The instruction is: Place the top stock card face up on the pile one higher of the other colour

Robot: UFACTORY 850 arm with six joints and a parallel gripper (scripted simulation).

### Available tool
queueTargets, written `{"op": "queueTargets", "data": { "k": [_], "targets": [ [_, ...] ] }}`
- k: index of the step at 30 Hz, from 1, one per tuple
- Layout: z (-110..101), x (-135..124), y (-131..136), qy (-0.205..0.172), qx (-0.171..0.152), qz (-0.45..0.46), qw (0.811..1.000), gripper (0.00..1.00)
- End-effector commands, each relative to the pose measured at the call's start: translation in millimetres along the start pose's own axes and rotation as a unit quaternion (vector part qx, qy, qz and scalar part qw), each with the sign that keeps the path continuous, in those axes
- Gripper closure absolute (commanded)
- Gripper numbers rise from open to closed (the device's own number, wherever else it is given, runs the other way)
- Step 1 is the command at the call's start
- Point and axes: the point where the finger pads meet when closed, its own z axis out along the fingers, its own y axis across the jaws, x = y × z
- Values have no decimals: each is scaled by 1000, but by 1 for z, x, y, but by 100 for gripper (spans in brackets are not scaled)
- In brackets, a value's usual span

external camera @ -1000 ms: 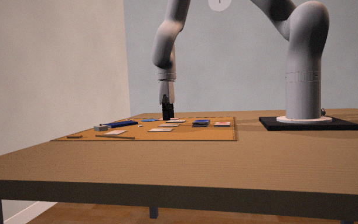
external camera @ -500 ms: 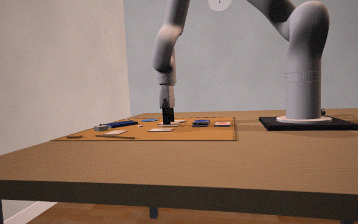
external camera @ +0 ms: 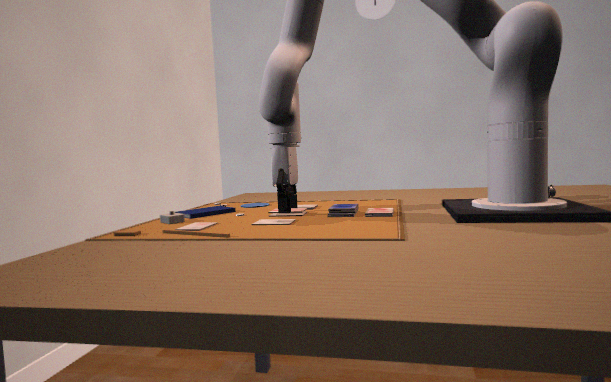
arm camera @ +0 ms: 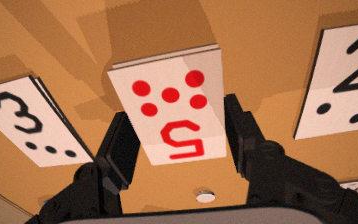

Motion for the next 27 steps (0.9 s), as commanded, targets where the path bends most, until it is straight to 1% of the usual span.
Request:
{"op": "queueTargets", "data": {
  "k": [1, 7, 20, 21, 27],
  "targets": [
    [0, -1, 0, -1, 0, 0, 1000, 37],
    [4, -1, 0, -1, 0, 0, 1000, 37],
    [5, -1, 0, -1, 0, 0, 1000, 37],
    [5, -1, 0, -1, 0, 0, 1000, 14],
    [5, -1, 0, -1, 0, 0, 1000, 14]
  ]
}}
